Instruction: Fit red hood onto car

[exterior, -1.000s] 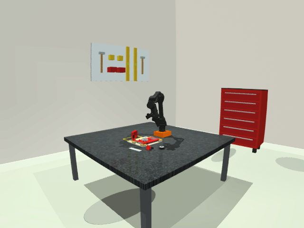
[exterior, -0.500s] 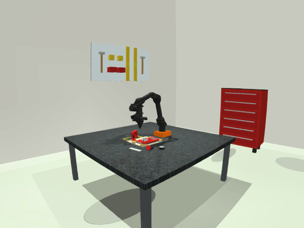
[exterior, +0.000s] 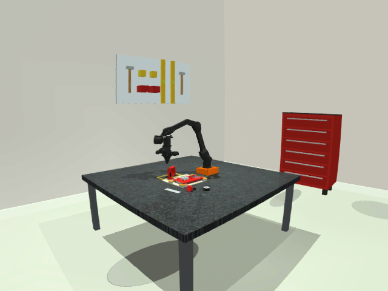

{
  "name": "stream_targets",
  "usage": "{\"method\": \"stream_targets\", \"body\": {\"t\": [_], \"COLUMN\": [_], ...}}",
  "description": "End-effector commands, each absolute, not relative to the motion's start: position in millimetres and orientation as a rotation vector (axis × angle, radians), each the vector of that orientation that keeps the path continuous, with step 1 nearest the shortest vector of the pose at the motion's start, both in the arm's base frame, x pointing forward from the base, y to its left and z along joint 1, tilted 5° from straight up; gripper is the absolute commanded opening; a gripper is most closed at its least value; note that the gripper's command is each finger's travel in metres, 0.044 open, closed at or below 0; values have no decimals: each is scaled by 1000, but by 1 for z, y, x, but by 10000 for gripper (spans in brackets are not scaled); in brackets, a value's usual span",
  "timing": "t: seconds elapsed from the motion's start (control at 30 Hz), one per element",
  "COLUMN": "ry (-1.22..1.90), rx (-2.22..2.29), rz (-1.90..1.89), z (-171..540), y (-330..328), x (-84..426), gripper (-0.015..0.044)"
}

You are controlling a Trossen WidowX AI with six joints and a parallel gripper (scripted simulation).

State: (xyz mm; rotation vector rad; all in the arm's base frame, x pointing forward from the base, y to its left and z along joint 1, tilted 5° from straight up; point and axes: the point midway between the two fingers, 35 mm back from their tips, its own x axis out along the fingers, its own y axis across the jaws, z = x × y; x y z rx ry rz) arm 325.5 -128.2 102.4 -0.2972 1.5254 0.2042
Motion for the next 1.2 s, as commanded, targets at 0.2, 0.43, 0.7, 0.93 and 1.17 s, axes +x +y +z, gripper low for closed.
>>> {"method": "stream_targets", "body": {"t": [0.2,0.43,0.7,0.93,1.17], "ry": [1572,1572,1572,1572,1572], "rx": [-426,-426,-426,-426,-425], "rz": [297,297,297,297,298], "z": [97,81,52,52,52], "y": [-170,-172,-174,-171,-166], "x": [303,303,302,301,299], "gripper": [0,0,0,0,0]}}
